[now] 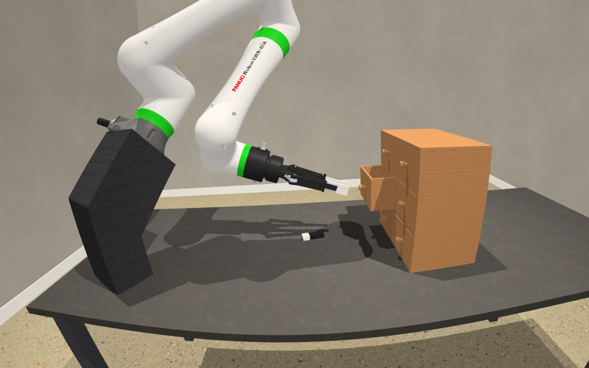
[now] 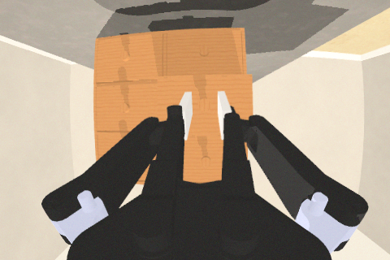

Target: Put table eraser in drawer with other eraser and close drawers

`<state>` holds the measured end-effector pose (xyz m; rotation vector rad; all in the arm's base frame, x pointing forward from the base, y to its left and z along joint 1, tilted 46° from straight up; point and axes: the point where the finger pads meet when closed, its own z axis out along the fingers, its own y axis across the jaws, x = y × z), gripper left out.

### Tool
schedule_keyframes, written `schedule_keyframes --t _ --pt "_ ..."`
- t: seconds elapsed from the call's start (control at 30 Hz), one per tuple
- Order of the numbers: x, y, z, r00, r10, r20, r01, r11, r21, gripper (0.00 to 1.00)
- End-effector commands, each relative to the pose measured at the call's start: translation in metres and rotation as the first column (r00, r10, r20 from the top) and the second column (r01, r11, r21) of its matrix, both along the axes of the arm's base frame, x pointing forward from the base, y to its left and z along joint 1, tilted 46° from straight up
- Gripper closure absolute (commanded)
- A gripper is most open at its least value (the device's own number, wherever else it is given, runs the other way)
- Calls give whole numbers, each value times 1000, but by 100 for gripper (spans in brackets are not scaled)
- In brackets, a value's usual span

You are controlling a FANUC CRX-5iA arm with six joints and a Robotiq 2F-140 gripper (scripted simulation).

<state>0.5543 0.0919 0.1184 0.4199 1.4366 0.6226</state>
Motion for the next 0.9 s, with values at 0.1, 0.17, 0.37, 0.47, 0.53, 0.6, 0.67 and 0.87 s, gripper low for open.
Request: schedule_keyframes --t 0.1,0.17,0.37,0.47,0.53,0.6,0.67,0.87 --pt "-6 -1 -2 1000 -1 -2 1 1000 1 80" --pt "-14 -2 -3 1000 -1 -2 1 1000 1 80" --pt "-45 -6 -5 1000 -1 -2 1 1000 1 80" --pt "-49 -6 -5 1000 -1 -2 1 1000 1 80" --pt "-53 -7 -6 1000 -1 -2 1 1000 1 80" --pt "-54 -7 -6 1000 -1 -2 1 1000 1 80" --pt "-54 -7 -6 1000 -1 -2 1 1000 1 80" --pt "-55 -7 -3 1000 15 -16 -15 1000 5 80"
